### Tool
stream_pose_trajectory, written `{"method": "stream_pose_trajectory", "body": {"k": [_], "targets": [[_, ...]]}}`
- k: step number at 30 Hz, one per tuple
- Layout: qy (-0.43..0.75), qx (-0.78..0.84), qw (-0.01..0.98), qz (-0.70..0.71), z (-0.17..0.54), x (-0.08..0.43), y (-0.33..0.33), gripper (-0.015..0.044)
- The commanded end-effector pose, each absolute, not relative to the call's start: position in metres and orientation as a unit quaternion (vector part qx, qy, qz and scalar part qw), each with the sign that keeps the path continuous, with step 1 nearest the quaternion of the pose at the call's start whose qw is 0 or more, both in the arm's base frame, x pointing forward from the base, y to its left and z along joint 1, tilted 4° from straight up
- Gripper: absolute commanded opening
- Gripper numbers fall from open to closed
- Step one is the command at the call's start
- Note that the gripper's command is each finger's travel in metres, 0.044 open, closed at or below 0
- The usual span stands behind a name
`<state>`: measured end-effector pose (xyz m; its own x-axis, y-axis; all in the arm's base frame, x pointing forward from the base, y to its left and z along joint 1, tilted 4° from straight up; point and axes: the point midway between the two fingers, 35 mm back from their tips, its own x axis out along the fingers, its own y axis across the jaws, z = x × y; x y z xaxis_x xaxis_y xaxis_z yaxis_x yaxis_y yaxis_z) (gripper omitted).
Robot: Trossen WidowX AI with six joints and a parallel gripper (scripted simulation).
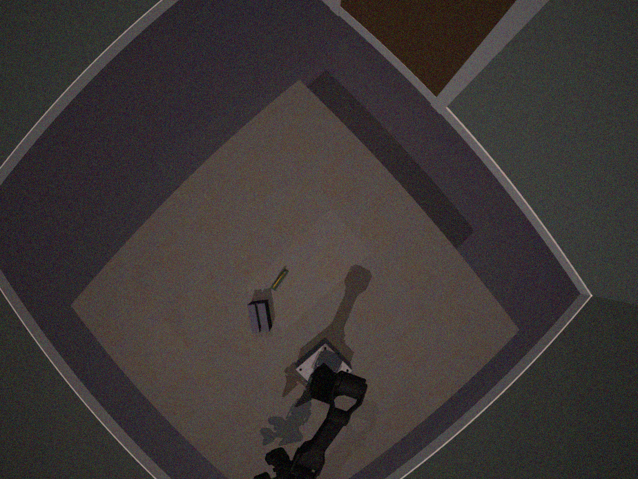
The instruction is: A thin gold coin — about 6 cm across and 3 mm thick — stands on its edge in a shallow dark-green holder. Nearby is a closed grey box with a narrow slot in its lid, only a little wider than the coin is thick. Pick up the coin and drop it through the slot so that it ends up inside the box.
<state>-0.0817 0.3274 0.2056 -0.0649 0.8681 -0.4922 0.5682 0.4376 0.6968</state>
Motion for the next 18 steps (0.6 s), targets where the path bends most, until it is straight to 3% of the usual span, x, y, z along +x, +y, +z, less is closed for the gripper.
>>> {"method": "stream_pose_trajectory", "body": {"k": [1,9,18], "targets": [[0.709,0.506,0.464,0.161,0.205,-0.079,0.328,0.0374],[0.616,0.523,0.583,0.087,0.188,0.040,0.348,0.0164],[0.527,0.510,0.678,-0.047,0.168,0.185,0.308,0.0161]]}}
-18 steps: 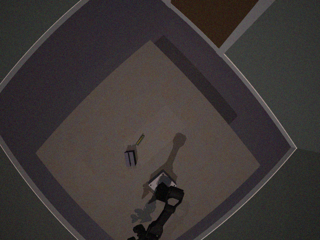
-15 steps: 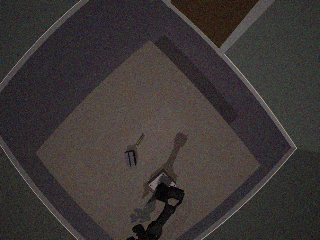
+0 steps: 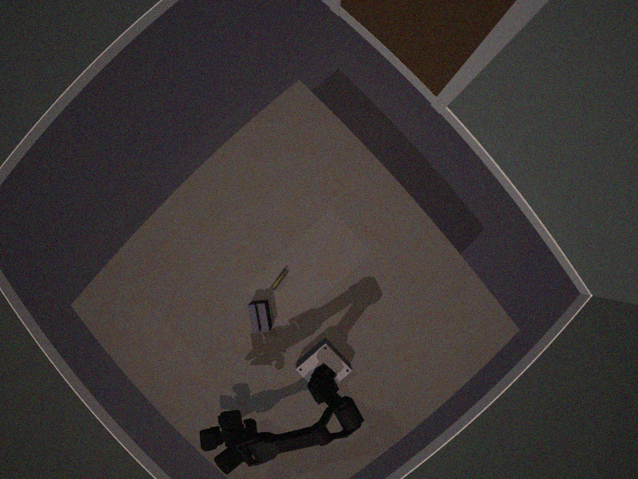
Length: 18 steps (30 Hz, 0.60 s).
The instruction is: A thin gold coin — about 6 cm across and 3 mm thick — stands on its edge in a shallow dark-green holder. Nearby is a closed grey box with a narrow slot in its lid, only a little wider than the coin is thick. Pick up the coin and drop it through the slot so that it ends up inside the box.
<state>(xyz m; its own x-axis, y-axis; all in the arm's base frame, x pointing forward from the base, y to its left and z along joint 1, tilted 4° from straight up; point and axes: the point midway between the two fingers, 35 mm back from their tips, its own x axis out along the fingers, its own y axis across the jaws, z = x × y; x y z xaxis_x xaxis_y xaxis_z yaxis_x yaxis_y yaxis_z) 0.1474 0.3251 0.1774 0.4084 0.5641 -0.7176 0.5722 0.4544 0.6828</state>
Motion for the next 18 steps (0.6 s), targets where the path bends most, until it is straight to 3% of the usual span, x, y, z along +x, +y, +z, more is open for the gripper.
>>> {"method": "stream_pose_trajectory", "body": {"k": [1,10,18], "targets": [[0.519,0.507,0.685,-0.064,0.165,0.200,0.299,0.0161],[0.478,0.471,0.708,-0.218,0.143,0.310,0.195,0.0161],[0.475,0.446,0.675,-0.347,0.124,0.362,0.068,0.0161]]}}
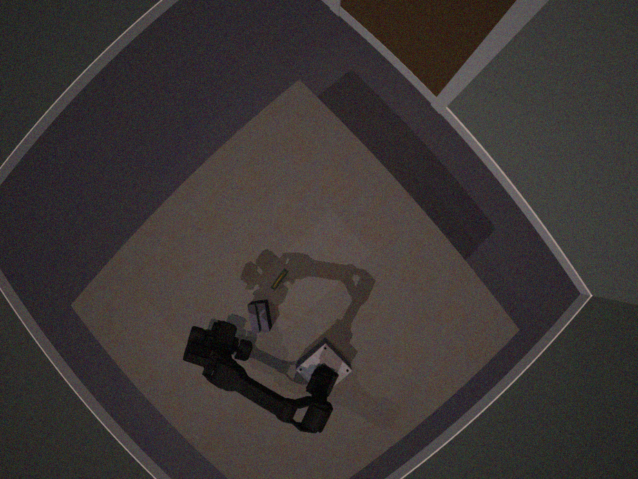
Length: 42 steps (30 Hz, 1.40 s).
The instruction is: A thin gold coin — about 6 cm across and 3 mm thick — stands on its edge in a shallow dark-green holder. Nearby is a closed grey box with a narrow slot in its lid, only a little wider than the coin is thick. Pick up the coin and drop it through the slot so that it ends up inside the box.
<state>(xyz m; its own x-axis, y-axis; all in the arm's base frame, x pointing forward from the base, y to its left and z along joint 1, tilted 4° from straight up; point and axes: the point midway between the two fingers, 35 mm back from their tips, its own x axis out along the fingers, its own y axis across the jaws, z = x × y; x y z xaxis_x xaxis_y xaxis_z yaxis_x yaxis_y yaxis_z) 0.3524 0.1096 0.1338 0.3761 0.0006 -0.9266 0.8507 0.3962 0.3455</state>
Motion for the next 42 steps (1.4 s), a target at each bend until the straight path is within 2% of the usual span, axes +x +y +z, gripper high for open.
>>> {"method": "stream_pose_trajectory", "body": {"k": [1,6,12,42], "targets": [[0.476,0.444,0.667,-0.362,0.121,0.365,0.051,0.0161],[0.488,0.440,0.621,-0.428,0.109,0.367,-0.035,0.0161],[0.505,0.448,0.558,-0.481,0.097,0.346,-0.123,0.0161],[0.506,0.449,0.556,-0.483,0.038,0.343,-0.128,0.0161]]}}
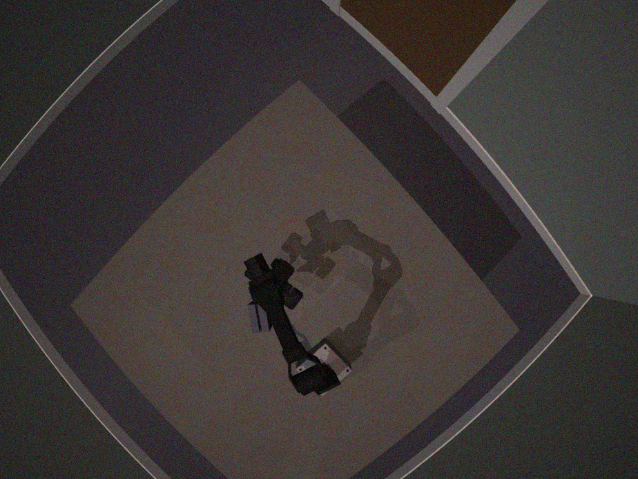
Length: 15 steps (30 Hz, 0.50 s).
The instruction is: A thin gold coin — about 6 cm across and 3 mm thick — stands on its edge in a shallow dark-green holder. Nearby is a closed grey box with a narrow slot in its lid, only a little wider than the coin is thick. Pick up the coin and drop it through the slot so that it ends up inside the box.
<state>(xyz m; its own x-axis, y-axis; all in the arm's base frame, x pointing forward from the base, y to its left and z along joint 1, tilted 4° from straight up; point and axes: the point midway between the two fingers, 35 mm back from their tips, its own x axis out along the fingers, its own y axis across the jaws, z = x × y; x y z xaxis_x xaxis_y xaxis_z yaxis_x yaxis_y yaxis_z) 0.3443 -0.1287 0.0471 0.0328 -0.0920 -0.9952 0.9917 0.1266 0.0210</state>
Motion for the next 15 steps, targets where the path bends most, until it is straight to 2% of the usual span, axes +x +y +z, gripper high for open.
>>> {"method": "stream_pose_trajectory", "body": {"k": [1,15], "targets": [[0.506,0.450,0.556,-0.483,0.037,0.343,-0.128,0.0161],[0.506,0.449,0.556,-0.483,0.014,0.344,-0.130,0.0161]]}}
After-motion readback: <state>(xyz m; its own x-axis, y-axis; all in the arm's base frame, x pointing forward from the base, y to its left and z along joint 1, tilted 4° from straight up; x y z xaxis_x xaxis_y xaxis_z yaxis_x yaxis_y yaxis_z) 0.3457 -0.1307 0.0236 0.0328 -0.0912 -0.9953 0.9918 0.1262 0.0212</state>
